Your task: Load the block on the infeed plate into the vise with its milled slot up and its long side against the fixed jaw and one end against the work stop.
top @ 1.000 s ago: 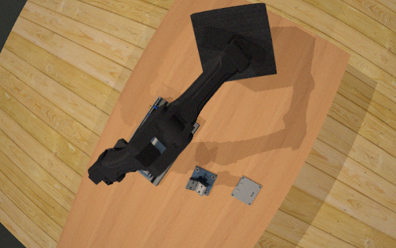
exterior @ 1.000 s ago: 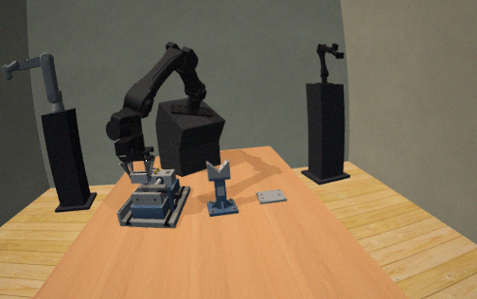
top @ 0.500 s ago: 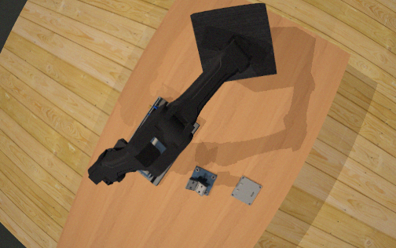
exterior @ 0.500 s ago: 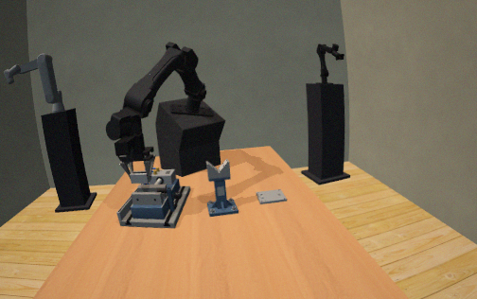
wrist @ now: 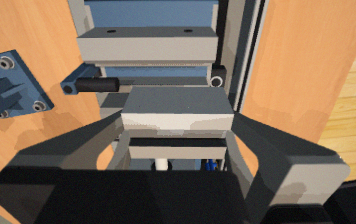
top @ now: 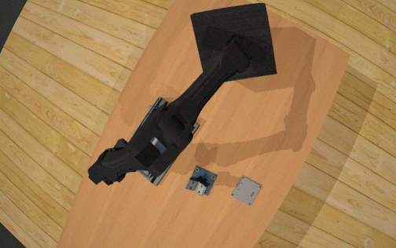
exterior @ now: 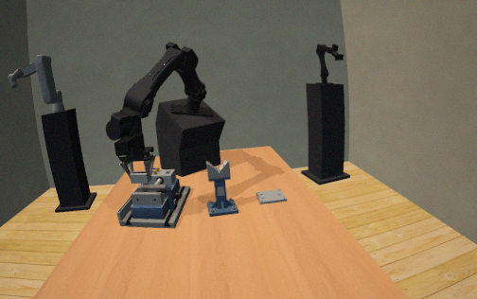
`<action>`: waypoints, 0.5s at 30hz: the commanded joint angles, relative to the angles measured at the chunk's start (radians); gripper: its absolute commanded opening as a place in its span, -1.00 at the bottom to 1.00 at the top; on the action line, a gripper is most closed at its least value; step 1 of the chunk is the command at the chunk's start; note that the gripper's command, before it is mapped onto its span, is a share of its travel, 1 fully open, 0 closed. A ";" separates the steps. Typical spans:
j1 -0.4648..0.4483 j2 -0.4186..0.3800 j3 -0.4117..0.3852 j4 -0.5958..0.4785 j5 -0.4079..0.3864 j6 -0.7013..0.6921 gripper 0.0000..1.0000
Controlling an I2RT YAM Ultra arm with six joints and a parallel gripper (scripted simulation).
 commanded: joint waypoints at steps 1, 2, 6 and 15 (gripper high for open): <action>-0.010 -0.041 0.014 0.000 0.003 0.005 -1.00; -0.010 -0.041 0.015 -0.001 0.003 0.005 -1.00; -0.010 -0.042 0.020 -0.005 0.003 0.003 -1.00; -0.009 -0.043 0.025 -0.009 0.004 0.001 -1.00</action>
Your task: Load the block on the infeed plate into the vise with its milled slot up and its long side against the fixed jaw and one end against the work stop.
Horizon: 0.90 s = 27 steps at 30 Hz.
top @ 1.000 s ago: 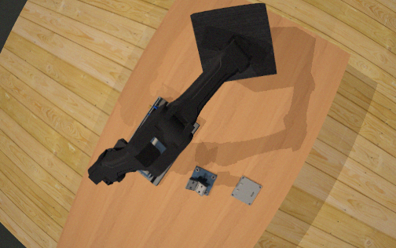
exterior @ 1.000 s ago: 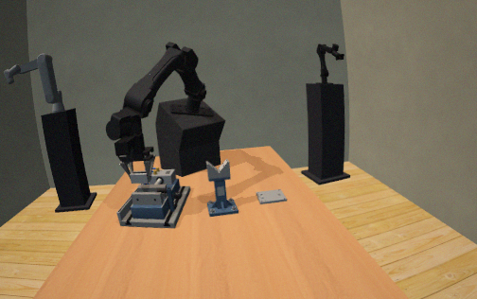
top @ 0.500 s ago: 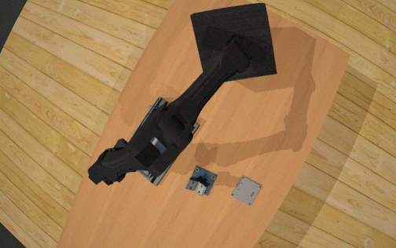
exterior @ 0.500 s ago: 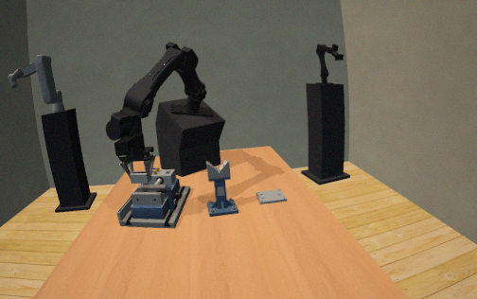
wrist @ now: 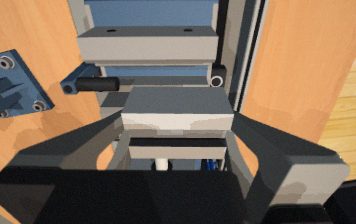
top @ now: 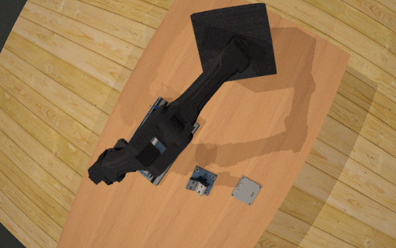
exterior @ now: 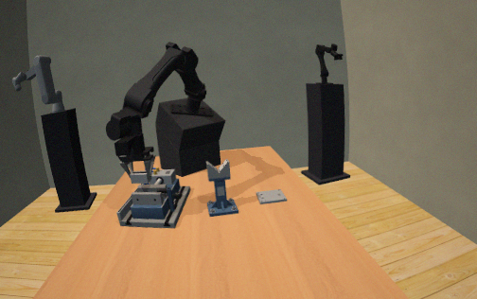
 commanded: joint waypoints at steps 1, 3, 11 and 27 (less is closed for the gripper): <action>-0.009 -0.043 0.026 -0.008 0.004 0.000 -1.00; -0.009 -0.043 0.026 -0.011 0.004 -0.001 -1.00; -0.008 -0.044 0.028 -0.014 0.004 -0.005 -1.00; -0.007 -0.045 0.031 -0.019 0.004 -0.004 -1.00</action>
